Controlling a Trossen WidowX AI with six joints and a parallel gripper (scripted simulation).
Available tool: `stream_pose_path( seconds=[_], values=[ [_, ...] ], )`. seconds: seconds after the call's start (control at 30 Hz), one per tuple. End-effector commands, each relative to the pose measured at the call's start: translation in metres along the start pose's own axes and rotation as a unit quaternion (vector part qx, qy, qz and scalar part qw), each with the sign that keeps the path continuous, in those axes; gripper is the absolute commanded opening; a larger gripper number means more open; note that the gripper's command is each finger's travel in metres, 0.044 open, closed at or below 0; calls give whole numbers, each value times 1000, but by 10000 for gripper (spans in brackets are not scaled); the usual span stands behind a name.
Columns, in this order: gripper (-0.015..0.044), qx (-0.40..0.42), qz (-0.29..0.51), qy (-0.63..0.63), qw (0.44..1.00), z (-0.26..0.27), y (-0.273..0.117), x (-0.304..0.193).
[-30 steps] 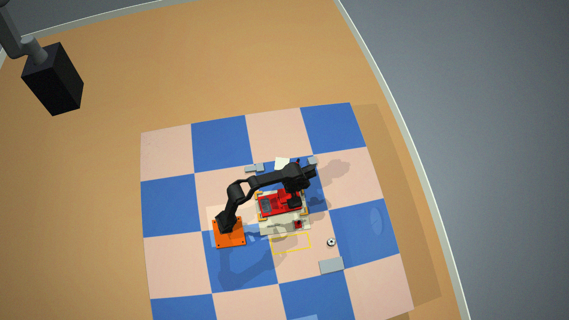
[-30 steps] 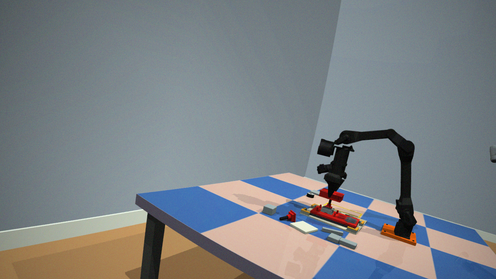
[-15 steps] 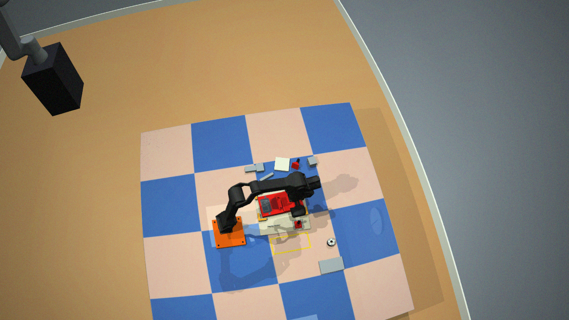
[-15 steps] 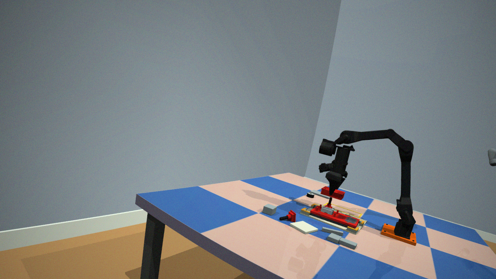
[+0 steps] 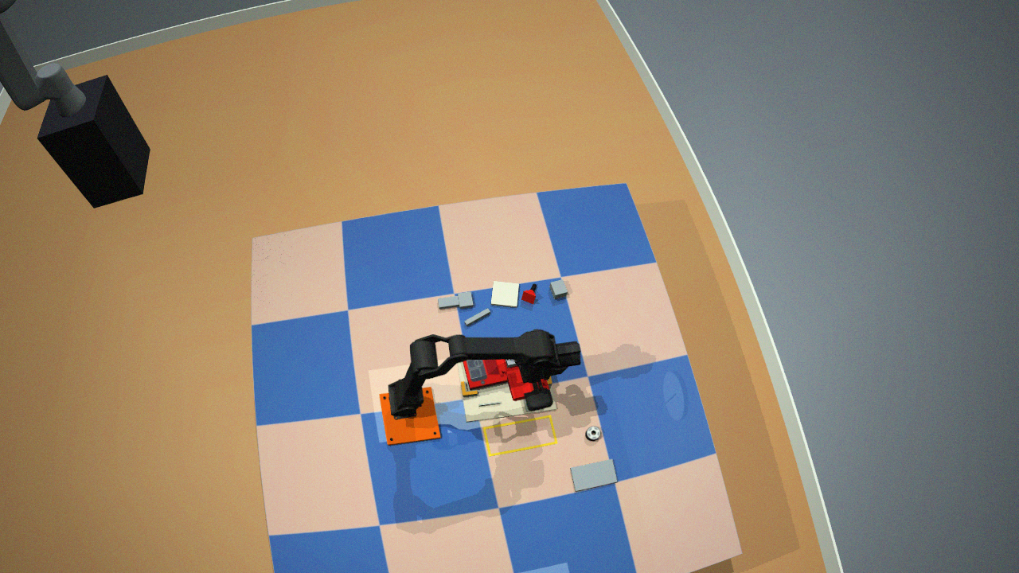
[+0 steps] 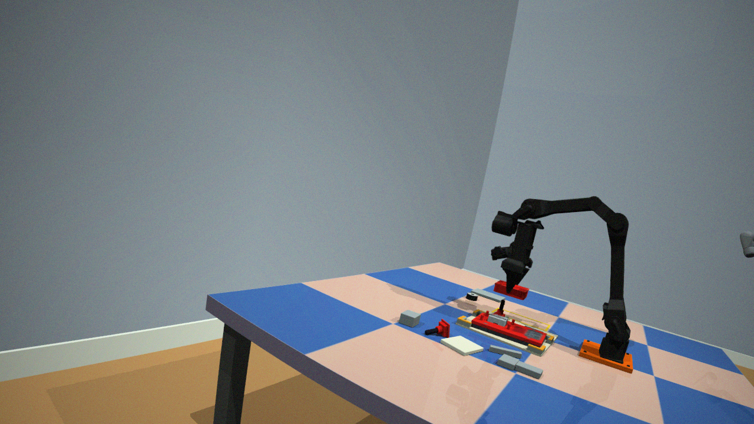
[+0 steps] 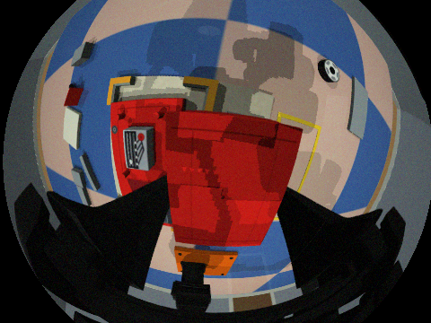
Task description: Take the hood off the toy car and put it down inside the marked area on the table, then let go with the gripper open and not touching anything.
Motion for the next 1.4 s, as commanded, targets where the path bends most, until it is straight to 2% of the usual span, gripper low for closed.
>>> stream_pose_path(
  seconds=[0.0,0.9,1.37],
  values=[
    [0,2,3,-1,1000,-14,0,-4],
    [0,-3,3,-1,1000,-108,-4,-40],
    [0,-3,3,-1,1000,-111,2,-41]
  ],
)
Point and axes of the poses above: the point midway between the two fingers, 35 mm back from their tips, its own y axis out along the fingers, its own z axis across the jaws, x = y × z, the point moved 5 cm from there along -y, back along the fingers, and after that the axes turned 1 degree about -y, right-handed, at the moved point
